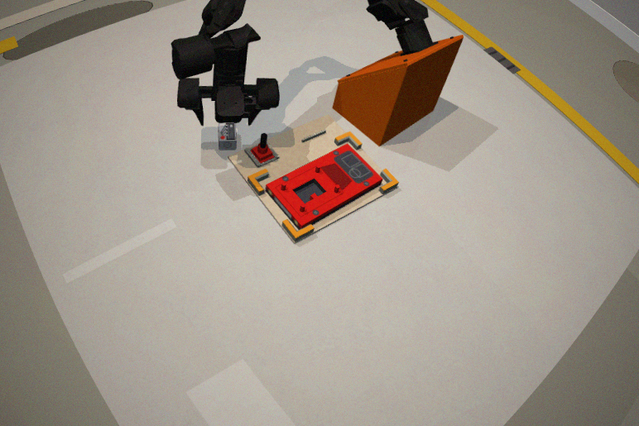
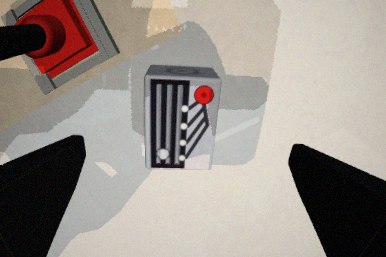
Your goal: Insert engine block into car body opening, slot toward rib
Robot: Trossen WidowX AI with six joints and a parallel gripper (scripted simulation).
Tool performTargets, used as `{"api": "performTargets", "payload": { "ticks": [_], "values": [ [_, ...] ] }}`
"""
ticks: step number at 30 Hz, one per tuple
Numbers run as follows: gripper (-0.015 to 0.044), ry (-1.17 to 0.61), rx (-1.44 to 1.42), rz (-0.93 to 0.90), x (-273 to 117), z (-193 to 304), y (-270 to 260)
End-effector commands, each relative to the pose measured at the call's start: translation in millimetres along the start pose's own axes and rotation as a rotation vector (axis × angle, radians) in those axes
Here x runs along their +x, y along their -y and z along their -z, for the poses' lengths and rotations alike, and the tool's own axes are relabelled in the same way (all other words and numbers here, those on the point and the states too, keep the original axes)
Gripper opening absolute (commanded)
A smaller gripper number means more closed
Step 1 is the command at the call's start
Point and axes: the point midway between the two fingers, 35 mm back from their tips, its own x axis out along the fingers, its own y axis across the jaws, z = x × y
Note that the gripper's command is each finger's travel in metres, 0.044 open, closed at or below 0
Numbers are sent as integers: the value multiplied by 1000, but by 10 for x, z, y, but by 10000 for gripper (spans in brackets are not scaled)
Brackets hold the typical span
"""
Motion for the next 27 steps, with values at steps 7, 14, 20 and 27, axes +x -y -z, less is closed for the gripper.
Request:
{"api": "performTargets", "payload": {
  "ticks": [7, 14, 20, 27],
  "values": [
    [440, -1, -10, -10, 165, -7, -39],
    [440, -1, -10, -9, 277, -7, -40],
    [414, -2, -10, -9, 300, -7, -41],
    [230, -2, -10, -9, 300, -7, -41]
  ]
}}
